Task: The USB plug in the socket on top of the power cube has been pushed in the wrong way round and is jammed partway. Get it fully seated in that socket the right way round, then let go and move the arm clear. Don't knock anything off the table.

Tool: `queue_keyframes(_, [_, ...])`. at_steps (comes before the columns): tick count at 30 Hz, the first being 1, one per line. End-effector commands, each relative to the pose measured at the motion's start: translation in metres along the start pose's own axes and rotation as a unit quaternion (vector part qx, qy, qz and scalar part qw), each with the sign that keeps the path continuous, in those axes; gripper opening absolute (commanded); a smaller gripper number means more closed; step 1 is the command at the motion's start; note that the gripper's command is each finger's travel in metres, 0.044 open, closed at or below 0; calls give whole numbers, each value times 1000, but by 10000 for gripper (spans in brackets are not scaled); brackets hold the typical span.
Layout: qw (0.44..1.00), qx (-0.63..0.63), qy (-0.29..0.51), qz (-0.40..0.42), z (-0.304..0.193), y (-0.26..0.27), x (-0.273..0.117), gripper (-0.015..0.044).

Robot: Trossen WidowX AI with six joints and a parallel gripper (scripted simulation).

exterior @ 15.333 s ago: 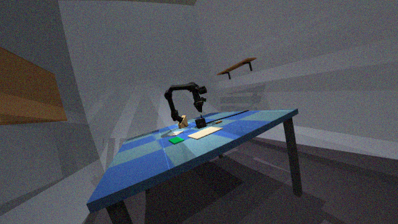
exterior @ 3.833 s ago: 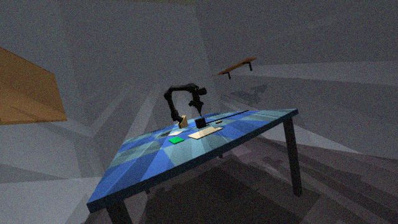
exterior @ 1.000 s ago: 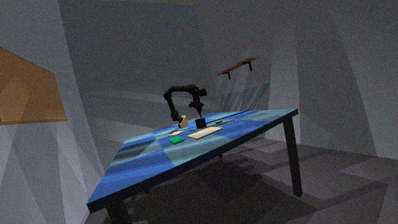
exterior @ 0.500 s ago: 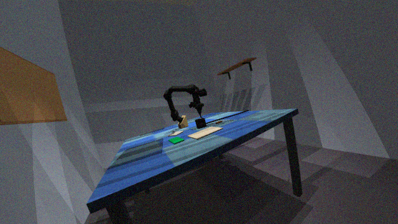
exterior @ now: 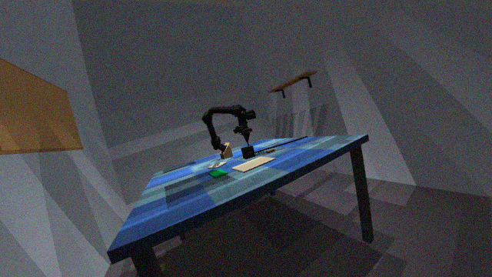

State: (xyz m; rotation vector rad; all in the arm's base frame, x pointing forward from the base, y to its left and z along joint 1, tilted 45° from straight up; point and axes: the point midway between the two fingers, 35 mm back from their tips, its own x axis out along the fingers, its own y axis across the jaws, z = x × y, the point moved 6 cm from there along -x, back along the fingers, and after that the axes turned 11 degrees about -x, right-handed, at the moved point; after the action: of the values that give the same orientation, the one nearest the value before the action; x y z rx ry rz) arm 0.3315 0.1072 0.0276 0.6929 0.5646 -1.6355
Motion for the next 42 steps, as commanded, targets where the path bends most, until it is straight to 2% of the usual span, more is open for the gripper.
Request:
queue_keyframes(1, [1000, -1, -1, 2, 0, 0, 1, 0])
queue_keyframes(42, [1000, -1, -1, 2, 0, 0, 6, 0])
